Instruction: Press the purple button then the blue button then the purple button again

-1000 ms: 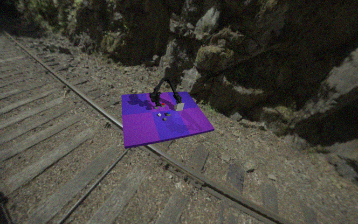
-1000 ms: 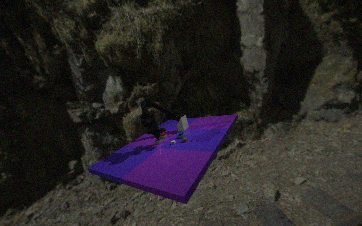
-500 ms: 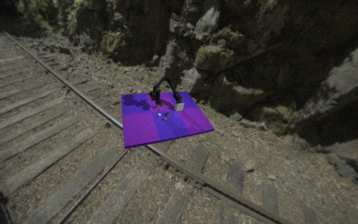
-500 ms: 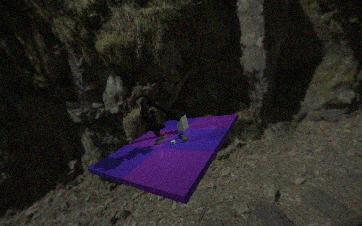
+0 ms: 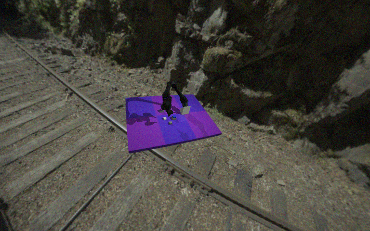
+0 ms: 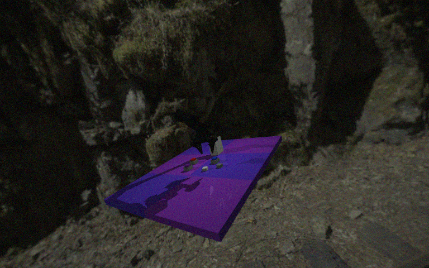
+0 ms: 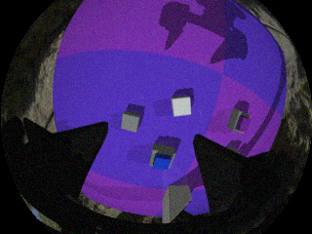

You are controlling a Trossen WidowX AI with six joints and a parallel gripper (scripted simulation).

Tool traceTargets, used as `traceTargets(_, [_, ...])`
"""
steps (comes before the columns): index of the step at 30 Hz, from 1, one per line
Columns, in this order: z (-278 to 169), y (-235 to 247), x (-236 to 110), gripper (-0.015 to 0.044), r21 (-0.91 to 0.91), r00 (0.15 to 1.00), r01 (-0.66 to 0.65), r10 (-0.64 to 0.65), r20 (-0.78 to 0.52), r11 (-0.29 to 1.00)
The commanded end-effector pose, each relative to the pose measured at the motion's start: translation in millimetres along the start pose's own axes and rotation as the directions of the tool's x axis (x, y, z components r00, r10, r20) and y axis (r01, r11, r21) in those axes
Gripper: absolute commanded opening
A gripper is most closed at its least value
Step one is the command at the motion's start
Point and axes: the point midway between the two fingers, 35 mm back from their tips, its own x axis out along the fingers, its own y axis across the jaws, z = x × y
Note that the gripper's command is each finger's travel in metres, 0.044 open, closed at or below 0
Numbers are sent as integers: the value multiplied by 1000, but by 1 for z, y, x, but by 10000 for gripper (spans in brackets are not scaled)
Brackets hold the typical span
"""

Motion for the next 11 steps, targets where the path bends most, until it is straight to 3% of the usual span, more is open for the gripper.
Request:
traceTargets(1, [-29, 60, -6, 400, 30, 1000, 27, -27, 0, 999])
traceTargets(11, [-43, 83, -7, 400, 46, 999, 44, -44, 3, 998])
